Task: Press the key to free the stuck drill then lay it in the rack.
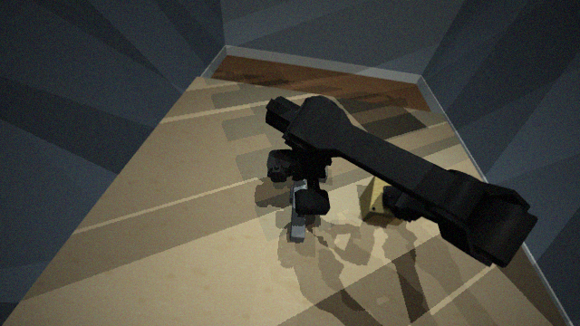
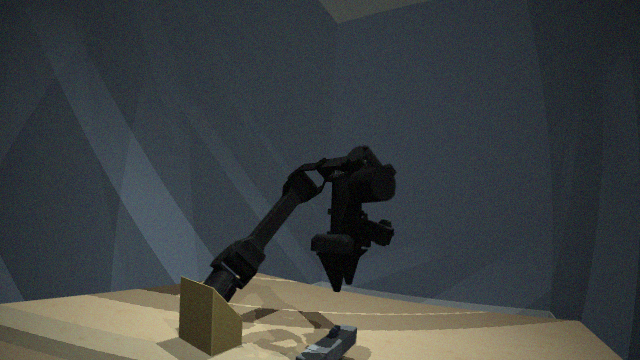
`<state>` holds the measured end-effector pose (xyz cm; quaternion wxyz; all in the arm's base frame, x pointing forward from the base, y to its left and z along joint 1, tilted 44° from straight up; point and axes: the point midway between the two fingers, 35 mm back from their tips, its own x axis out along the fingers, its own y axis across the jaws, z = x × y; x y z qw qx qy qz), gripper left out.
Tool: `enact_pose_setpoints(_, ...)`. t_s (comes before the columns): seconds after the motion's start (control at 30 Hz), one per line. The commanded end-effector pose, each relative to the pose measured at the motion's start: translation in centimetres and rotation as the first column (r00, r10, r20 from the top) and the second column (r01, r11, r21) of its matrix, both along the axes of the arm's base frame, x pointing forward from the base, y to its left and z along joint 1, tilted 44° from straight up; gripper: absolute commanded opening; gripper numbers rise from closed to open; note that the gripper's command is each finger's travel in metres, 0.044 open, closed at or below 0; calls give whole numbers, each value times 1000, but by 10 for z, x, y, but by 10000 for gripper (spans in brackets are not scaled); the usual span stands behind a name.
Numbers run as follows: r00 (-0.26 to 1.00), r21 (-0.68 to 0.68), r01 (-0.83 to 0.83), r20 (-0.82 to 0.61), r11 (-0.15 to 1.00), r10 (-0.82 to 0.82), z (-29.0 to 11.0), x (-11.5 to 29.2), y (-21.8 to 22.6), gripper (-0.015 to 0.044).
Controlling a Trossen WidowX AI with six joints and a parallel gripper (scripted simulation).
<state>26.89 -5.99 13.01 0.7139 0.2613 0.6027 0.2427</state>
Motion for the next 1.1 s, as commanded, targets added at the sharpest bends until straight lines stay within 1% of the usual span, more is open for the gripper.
enact_pose_setpoints(0.0,979,-36,-158,124,987,161,-29,5,-10,440)
enact_pose_setpoints(0.07,930,-85,-277,228,957,289,-49,7,-17,440)
enact_pose_setpoints(0.13,852,-146,-385,323,911,412,-70,8,-24,440)
enact_pose_setpoints(0.2,749,-217,-478,404,851,525,-90,8,-30,440)
enact_pose_setpoints(0.3,554,-337,-586,498,737,668,-121,6,-37,440)
enact_pose_setpoints(0.37,422,-412,-627,533,661,733,-139,4,-41,440)
enact_pose_setpoints(0.57,128,-568,-659,561,493,818,-175,-4,-46,440)
enact_pose_setpoints(1.07,114,-575,-659,561,485,820,-176,-4,-46,440)
